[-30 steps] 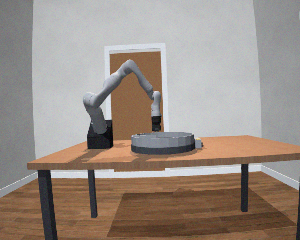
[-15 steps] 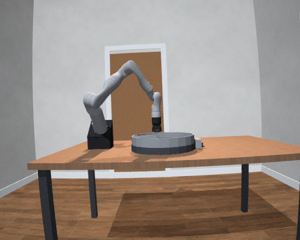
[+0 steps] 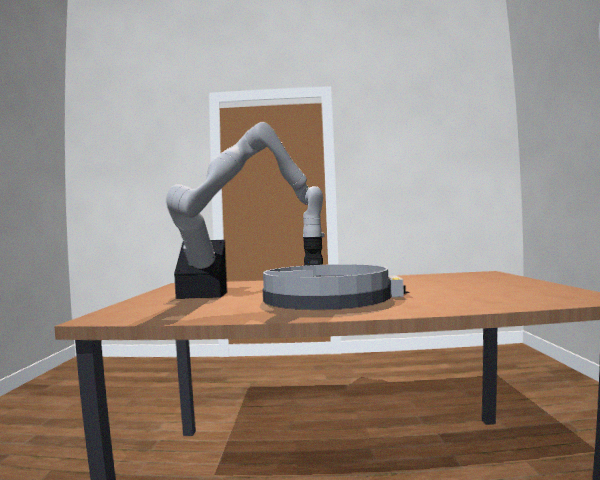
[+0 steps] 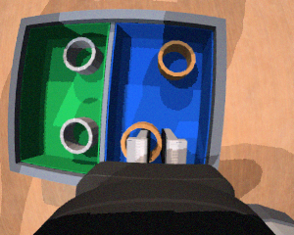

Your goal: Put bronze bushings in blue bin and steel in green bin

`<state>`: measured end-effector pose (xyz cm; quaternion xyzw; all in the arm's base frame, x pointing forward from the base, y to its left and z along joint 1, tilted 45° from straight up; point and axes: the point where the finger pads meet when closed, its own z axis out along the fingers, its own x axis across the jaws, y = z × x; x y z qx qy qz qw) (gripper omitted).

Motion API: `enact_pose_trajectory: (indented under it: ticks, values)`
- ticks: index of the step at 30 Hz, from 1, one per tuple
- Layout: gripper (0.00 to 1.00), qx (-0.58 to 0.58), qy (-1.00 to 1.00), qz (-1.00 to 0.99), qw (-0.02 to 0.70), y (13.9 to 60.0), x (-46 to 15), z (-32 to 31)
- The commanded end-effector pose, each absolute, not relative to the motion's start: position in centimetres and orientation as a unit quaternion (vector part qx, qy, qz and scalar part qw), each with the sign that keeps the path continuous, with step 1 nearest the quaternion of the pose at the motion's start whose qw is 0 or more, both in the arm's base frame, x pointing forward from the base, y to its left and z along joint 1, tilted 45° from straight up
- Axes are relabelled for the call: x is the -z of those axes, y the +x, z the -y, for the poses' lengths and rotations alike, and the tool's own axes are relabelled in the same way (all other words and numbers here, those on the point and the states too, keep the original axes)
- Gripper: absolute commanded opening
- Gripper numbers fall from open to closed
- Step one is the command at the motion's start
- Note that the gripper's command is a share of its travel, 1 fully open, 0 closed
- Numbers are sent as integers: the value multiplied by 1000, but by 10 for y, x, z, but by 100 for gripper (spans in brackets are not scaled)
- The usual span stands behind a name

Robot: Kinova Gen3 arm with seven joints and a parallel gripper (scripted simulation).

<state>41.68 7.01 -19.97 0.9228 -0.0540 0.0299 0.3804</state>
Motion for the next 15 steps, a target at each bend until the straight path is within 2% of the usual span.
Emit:
enact_pose_trajectory:
  ticks: [1, 15]
  values:
    - [0, -30, 923, 54, 380, 417, 200, -71]
    - [0, -30, 923, 54, 380, 417, 205, -66]
